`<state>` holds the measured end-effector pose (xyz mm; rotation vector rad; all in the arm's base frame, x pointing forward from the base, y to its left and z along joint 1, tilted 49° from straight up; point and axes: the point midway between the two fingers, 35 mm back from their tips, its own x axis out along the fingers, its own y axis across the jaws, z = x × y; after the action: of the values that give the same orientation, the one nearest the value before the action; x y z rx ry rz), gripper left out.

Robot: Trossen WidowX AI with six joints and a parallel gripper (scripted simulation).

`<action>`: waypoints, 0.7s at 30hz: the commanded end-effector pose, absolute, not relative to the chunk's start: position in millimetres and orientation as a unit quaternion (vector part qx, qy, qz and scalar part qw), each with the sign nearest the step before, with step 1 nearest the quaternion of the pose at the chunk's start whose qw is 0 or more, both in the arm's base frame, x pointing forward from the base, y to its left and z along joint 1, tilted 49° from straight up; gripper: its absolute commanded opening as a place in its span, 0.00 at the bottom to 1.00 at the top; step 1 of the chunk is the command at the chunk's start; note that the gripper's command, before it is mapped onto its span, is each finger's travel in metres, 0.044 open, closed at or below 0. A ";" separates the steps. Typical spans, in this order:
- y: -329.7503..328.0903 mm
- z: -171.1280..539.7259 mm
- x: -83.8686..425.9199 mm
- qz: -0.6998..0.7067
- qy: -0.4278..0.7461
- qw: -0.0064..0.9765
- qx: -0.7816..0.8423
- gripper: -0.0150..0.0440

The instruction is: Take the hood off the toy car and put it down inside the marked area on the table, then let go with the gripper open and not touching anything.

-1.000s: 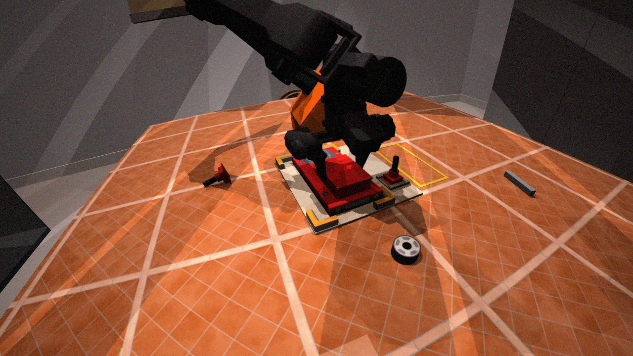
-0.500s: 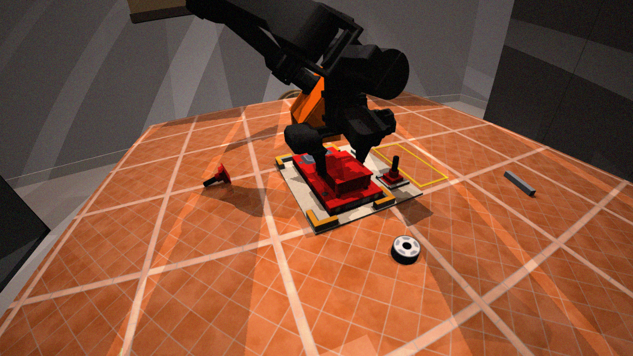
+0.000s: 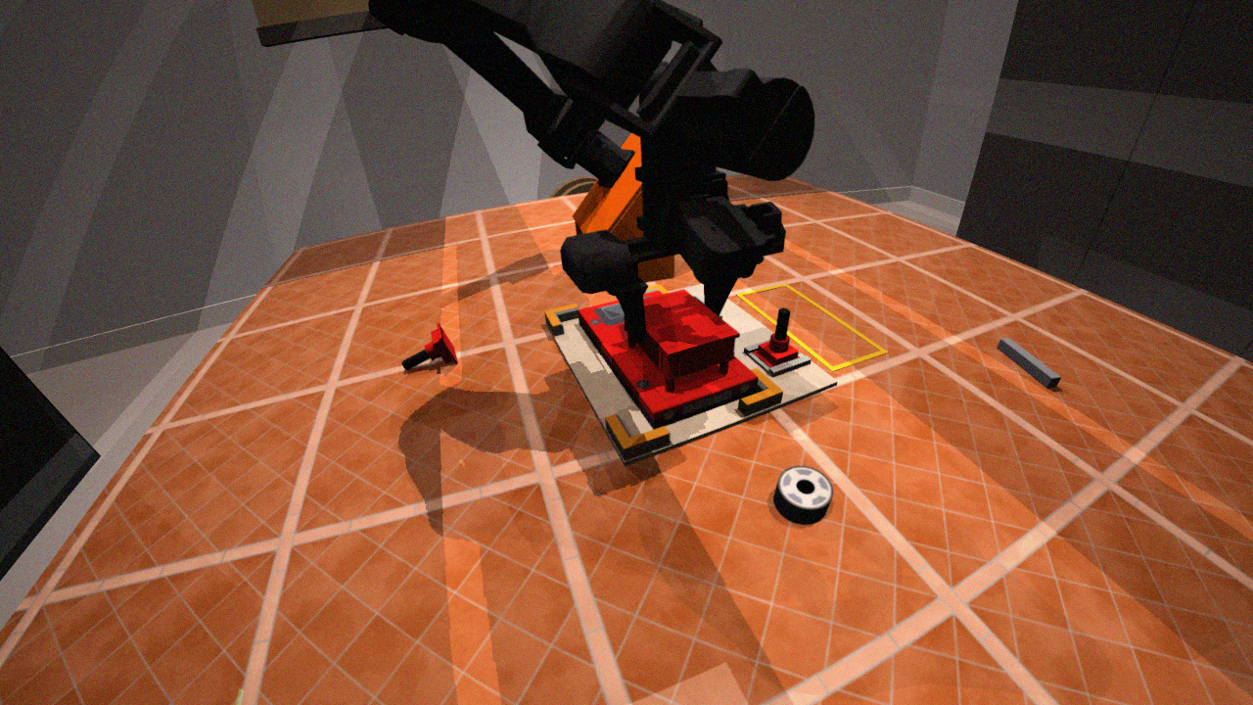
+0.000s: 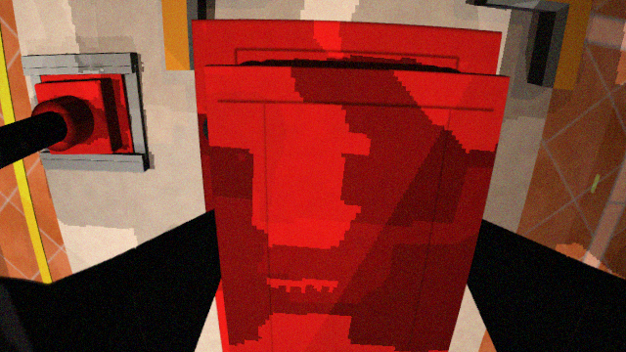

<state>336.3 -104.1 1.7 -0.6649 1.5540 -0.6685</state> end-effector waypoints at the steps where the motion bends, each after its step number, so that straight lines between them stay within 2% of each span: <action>1: -101.0 4.8 337.4 -0.291 0.673 0.618 -0.285 0.25; 21: -68.5 29.0 340.6 -0.288 0.675 0.615 -0.290 0.25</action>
<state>341.1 -67.8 30.5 -0.6670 1.5513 -0.6625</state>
